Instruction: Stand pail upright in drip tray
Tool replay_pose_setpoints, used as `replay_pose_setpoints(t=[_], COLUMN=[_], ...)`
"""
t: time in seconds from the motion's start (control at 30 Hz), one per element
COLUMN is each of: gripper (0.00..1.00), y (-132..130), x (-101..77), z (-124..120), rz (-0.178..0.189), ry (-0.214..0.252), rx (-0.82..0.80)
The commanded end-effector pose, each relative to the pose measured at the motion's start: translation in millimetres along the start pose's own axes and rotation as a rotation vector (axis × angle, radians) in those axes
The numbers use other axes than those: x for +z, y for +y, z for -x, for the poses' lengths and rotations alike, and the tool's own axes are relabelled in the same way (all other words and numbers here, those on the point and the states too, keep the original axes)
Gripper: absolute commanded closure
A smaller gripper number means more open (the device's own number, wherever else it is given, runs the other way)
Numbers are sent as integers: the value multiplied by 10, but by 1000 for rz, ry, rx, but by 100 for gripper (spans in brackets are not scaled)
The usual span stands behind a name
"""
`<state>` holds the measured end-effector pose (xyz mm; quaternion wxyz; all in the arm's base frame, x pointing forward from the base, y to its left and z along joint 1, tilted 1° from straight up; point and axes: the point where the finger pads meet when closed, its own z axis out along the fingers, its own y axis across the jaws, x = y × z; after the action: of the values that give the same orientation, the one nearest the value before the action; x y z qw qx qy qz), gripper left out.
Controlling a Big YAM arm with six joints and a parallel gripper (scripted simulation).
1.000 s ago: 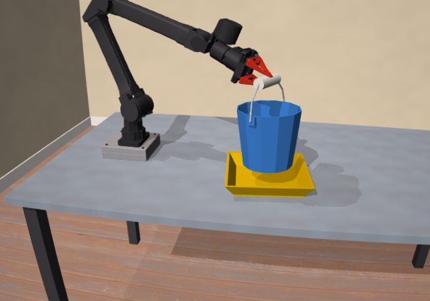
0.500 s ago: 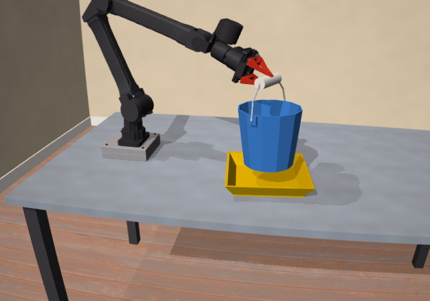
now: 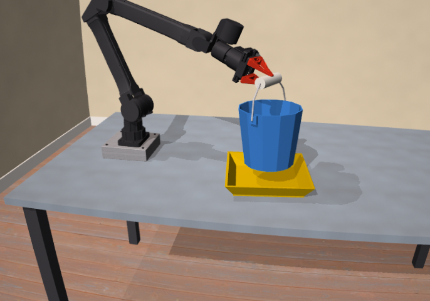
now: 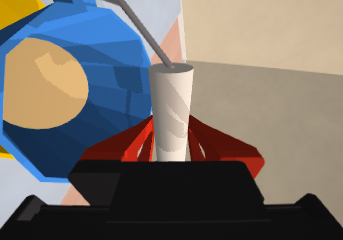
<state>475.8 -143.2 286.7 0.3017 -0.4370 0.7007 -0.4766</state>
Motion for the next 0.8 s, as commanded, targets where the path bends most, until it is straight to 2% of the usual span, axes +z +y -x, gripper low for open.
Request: replay_pose_setpoints(t=[0.0,0.5,0.77], gripper=[77,77,77], y=[-672,-670,-627], x=[-143,-144,-120], z=[130,117,117], rz=[-158,-156,-141], ry=[-29,-28,-28], rx=[47,45,44])
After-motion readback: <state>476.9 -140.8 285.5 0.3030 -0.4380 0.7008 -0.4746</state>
